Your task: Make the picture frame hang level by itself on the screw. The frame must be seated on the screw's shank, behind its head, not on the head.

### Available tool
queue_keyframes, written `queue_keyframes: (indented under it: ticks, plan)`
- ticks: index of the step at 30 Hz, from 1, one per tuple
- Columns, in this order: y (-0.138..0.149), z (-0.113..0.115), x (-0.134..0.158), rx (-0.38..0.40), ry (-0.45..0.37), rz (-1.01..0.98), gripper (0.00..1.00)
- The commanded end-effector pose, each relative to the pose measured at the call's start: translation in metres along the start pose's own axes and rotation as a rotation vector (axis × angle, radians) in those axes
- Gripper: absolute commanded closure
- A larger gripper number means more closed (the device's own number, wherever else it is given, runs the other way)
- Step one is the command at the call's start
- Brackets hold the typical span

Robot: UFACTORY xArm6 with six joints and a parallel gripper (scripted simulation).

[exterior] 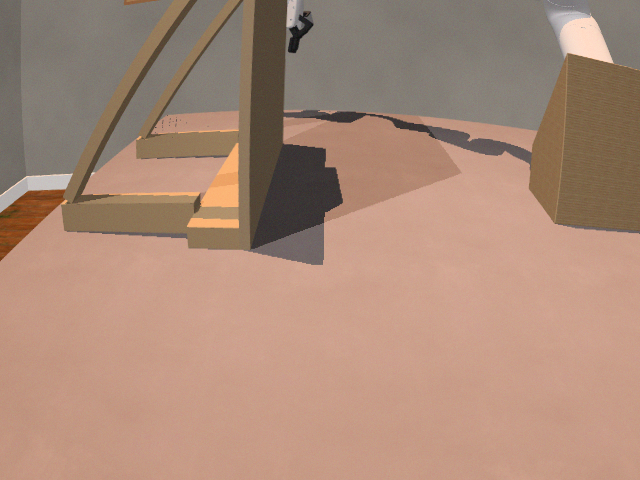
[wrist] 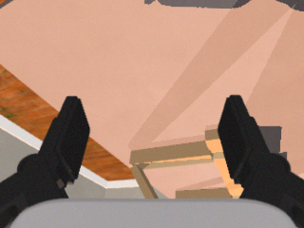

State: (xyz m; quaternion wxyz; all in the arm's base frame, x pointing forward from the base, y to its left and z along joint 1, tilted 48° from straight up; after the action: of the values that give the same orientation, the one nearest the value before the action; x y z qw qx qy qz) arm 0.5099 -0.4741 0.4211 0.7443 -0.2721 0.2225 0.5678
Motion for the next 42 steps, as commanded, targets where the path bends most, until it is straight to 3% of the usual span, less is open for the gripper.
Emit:
queue_keyframes:
  ticks: [1,26,35,42]
  plan:
    - [-0.001,0.002,0.000,-0.005,0.003,0.002,0.00]
    - [-0.004,0.010,0.005,-0.010,0.031,0.059,0.00]
    - [-0.013,0.031,0.020,-0.024,0.093,0.190,0.00]
    - [-0.028,0.074,0.050,-0.054,0.221,0.441,0.00]
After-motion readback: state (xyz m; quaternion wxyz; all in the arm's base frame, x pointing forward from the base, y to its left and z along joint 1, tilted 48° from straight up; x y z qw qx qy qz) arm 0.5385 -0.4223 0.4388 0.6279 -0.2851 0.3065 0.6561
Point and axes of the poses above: the point where the finger pads meet when closed, its own z axis back along the fingers, its own y axis across the jaws, x = y × z, the point moved 2 cm from there along z, back along the fingers, and after that the axes turned 13 degrees about z, right-handed, at the moved point
